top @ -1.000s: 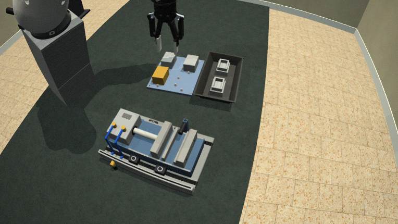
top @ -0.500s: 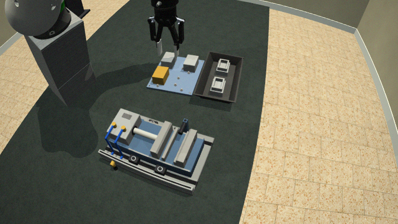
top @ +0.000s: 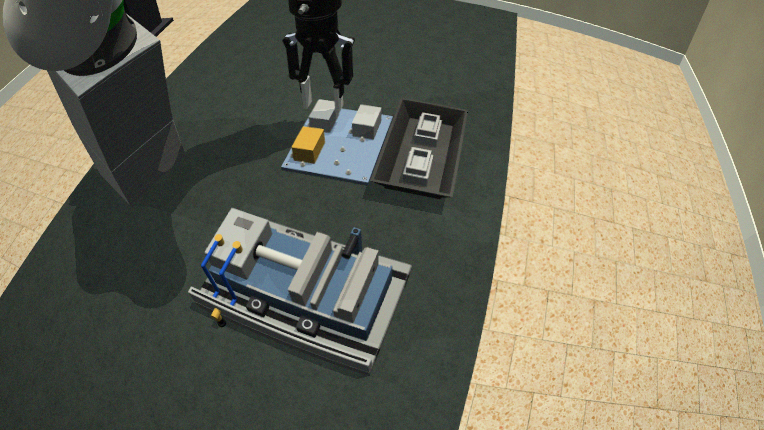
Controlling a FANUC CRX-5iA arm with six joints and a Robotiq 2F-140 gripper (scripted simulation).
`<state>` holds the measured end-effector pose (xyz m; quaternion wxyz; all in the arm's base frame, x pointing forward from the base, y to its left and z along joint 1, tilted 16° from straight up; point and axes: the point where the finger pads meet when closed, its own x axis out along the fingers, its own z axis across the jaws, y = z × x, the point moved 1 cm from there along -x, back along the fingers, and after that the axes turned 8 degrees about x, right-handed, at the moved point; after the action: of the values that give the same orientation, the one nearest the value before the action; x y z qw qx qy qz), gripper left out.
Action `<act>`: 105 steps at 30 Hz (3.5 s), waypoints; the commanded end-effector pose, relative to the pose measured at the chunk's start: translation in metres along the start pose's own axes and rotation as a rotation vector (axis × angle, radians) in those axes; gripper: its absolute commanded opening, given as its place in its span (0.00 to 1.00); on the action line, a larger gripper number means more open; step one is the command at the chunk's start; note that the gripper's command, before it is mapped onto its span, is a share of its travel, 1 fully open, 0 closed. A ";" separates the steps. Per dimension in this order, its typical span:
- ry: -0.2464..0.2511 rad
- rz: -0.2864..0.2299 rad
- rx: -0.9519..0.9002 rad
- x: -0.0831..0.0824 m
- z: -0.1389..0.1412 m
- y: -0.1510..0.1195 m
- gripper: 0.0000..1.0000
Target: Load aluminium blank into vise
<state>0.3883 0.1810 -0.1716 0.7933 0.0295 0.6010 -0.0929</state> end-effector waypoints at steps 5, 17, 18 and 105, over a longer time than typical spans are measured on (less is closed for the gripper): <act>0.000 0.000 0.000 0.000 0.000 0.000 0.40; 0.000 0.000 0.000 0.000 0.000 0.000 0.40; 0.000 0.000 0.000 0.000 0.000 0.000 0.40; 0.000 0.000 0.000 0.017 0.000 0.000 0.40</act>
<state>0.3927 0.1791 -0.1878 0.7934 0.0296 0.6009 -0.0928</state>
